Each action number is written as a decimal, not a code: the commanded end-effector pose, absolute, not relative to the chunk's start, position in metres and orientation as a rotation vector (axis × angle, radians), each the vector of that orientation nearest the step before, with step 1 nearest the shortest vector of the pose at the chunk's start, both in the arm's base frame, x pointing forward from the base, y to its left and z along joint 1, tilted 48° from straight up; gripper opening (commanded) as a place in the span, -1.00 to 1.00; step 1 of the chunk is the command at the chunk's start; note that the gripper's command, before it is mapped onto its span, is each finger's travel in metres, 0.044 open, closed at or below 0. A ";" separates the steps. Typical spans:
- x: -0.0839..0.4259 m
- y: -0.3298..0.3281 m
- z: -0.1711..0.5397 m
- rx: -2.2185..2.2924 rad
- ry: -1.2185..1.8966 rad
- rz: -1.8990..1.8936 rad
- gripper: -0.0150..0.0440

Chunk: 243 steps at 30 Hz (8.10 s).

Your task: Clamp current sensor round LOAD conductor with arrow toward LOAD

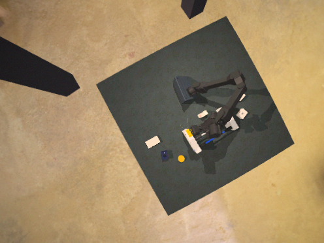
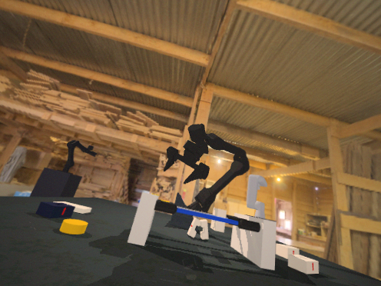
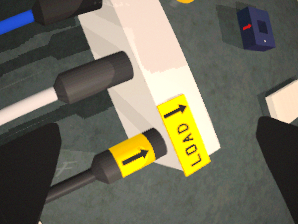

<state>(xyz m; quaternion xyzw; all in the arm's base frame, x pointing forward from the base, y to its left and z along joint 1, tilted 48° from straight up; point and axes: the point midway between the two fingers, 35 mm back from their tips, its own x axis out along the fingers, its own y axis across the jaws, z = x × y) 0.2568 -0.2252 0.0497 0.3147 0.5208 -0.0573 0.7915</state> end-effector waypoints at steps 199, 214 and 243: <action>0.233 -0.114 0.081 2.062 1.312 -0.535 -0.49; 0.237 -0.106 0.073 2.054 1.316 -0.533 -0.49; 0.237 -0.106 0.073 2.054 1.316 -0.533 -0.49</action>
